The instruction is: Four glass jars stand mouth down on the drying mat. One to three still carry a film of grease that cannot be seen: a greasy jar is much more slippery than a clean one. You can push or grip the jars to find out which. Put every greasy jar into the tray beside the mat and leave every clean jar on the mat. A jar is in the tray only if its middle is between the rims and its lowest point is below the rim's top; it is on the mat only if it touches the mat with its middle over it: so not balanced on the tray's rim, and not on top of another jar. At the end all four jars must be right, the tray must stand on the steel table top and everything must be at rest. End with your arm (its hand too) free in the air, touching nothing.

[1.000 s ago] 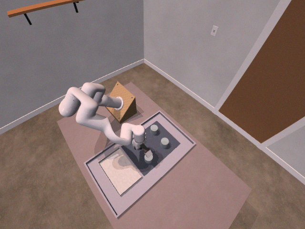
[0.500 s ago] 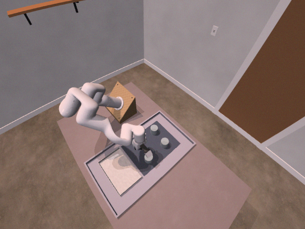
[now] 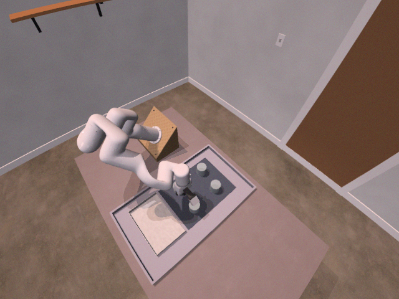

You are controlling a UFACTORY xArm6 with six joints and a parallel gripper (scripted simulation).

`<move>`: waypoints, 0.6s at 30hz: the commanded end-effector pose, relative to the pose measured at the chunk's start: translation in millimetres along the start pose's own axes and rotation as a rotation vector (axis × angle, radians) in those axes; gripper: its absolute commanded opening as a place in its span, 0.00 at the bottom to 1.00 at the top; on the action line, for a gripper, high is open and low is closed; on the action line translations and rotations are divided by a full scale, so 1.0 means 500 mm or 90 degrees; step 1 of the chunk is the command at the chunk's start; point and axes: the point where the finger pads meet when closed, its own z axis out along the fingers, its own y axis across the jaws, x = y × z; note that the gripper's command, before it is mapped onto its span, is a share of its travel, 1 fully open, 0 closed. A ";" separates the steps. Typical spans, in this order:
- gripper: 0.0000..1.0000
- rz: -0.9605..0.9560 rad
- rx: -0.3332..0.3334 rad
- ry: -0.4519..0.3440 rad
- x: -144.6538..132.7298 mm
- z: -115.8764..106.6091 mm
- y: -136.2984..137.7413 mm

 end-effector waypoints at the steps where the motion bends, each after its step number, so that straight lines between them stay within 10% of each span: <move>1: 0.00 0.001 0.000 0.002 0.001 -0.002 0.000; 18: 0.00 0.001 0.000 0.002 -0.003 -0.002 0.000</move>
